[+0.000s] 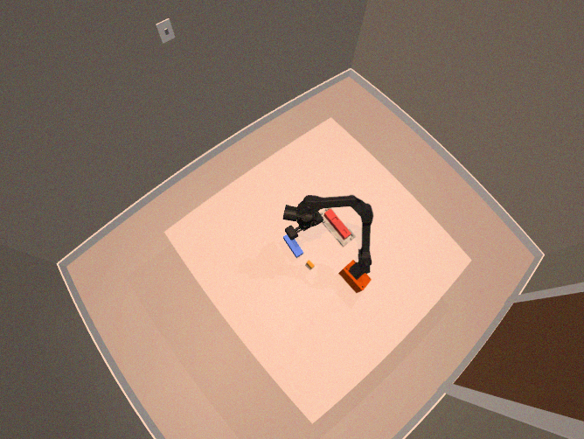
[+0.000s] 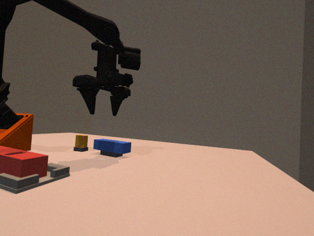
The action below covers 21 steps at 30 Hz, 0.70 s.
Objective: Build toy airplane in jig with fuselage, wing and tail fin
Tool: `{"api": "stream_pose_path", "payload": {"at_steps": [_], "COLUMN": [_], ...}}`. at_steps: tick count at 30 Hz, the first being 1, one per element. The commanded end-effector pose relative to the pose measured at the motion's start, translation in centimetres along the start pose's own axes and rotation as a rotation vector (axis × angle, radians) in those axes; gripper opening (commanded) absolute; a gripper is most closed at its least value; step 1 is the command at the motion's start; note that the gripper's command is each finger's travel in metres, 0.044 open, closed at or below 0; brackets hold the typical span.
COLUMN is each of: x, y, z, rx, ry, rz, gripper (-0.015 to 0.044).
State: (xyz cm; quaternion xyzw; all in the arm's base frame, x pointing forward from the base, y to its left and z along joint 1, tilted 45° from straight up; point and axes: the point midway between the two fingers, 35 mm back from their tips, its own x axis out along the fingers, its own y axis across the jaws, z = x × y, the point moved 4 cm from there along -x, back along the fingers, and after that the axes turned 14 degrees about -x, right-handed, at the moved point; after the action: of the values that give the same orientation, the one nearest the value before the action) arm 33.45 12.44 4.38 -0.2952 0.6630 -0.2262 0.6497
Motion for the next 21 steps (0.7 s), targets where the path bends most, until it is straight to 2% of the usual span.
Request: {"api": "stream_pose_path", "payload": {"at_steps": [1,8,12,21], "x": [1.1,1.5,5.3,6.9], "y": [6.1,6.5,6.5,6.4], "z": [0.0,0.0,-0.1,-0.1], "rx": [0.000,0.000,0.001,0.001], "ry": [0.010,0.010,0.010,0.010], "rz": [-0.010,-0.011,-0.012,-0.013], "gripper": [0.0440,0.0440,0.0440,0.0440]}}
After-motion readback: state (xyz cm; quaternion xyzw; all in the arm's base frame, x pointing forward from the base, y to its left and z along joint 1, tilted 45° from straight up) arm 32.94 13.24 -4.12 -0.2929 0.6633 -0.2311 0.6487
